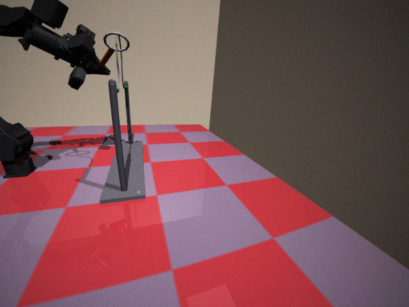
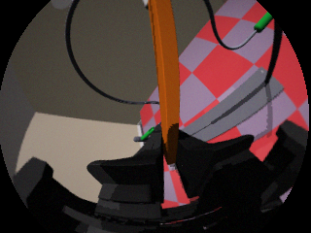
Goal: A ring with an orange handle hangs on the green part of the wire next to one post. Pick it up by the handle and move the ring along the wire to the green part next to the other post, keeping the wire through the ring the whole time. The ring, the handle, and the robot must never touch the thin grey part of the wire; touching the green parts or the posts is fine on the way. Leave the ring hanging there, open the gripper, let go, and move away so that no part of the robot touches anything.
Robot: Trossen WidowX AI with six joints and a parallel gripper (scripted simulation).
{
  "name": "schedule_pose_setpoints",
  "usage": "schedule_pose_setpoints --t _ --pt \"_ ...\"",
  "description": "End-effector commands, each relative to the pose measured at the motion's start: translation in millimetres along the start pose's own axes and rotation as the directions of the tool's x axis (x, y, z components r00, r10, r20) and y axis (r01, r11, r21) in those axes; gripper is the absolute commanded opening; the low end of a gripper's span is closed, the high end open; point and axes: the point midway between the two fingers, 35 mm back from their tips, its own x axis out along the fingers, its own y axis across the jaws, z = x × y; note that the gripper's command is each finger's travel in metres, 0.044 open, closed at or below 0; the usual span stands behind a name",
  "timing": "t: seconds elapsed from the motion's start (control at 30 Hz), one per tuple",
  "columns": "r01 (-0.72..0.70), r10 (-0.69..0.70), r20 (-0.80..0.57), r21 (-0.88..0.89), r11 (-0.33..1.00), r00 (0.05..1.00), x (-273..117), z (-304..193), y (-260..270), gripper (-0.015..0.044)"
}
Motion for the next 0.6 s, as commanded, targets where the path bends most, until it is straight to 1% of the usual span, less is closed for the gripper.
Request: schedule_pose_setpoints --t 0.0,0.57 --pt "0.026 -0.025 0.012 -0.048 0.999 1.0 -0.9 1.4 -0.3 -0.015" --pt "0.172 -0.161 0.062 -0.245 0.954 0.985 -0.4 3.1 -12.9 -0.015"
